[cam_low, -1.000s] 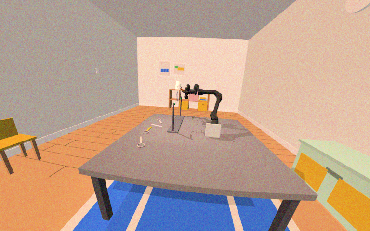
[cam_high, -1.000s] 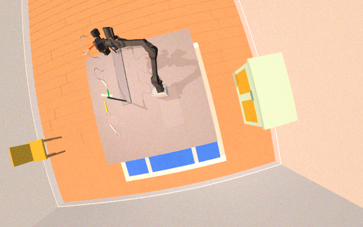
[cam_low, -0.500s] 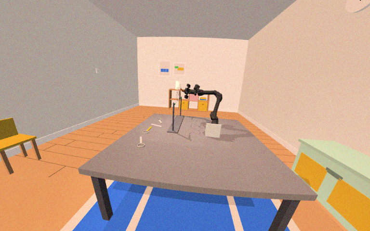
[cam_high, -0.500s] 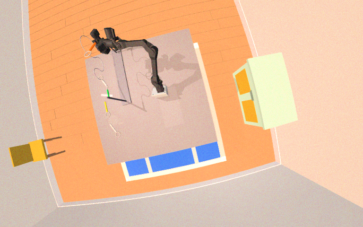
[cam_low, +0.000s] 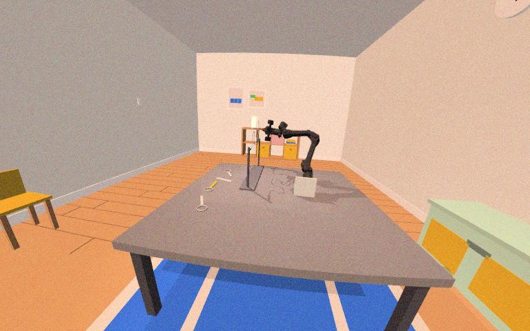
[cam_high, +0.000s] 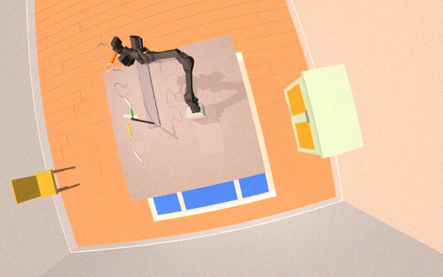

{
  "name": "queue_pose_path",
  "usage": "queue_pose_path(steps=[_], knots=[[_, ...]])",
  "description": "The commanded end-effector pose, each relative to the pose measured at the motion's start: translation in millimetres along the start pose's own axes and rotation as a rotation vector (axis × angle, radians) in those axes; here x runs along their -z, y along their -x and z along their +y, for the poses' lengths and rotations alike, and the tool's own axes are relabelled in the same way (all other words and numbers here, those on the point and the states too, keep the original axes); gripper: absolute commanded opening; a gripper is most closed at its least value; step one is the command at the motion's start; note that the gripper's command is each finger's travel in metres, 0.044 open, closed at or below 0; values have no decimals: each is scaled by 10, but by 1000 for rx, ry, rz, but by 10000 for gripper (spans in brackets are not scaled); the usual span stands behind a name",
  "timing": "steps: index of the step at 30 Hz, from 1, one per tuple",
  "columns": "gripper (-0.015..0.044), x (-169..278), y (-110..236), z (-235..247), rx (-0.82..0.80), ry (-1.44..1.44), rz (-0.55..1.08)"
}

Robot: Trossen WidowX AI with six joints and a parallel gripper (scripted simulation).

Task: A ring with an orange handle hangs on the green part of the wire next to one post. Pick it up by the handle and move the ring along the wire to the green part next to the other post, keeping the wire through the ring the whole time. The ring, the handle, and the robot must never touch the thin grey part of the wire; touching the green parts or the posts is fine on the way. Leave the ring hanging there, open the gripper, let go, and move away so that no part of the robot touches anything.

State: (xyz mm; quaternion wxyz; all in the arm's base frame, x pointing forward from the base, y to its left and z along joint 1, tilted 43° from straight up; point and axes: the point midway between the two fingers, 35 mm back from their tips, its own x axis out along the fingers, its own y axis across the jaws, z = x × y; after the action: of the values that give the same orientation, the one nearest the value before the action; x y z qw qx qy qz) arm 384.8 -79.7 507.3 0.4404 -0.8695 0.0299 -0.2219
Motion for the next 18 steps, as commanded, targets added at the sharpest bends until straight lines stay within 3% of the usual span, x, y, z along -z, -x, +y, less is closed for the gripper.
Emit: queue_pose_path(steps=[1,18], knots=[[-150,-15,2,-3,27,52,-9],[-150,-22,0,-67,131,236,-31]])
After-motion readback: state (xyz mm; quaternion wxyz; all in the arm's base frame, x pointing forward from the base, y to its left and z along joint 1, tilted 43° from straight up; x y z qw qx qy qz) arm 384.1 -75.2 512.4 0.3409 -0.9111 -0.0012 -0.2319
